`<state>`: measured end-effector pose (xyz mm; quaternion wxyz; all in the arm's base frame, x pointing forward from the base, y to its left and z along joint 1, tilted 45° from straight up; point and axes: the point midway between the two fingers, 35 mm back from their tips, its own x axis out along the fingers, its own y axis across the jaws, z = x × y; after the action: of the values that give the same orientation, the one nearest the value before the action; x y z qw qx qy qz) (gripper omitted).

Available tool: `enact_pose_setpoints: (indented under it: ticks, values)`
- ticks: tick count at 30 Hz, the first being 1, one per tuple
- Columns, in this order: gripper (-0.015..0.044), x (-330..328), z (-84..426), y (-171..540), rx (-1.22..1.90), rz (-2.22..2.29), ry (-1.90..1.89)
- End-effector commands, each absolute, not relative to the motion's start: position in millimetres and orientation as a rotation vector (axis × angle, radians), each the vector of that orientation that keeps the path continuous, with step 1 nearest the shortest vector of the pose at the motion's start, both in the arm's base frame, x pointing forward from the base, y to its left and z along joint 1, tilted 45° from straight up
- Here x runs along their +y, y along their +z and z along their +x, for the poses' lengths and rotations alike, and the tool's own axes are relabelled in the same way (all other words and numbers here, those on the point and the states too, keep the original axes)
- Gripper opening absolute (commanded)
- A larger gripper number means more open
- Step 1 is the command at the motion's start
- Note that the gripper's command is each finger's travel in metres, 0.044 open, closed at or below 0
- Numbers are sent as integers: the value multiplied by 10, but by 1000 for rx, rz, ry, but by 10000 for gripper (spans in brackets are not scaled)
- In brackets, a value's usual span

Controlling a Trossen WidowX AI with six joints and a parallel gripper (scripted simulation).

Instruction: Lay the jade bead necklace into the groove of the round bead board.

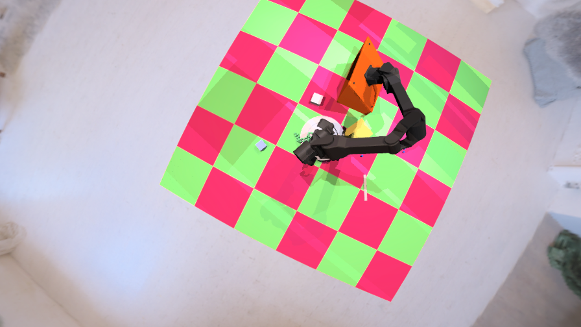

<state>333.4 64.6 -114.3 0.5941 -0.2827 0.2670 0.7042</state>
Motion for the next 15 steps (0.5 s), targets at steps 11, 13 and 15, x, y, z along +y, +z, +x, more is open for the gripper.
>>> enact_pose_setpoints:
  ticks: [11,13,15]
  values:
    - [120,769,3254,-1273,628,-635,1643]
    - [120,769,3254,-1273,628,-635,1643]
    - [67,755,3277,-1260,625,-645,1643]
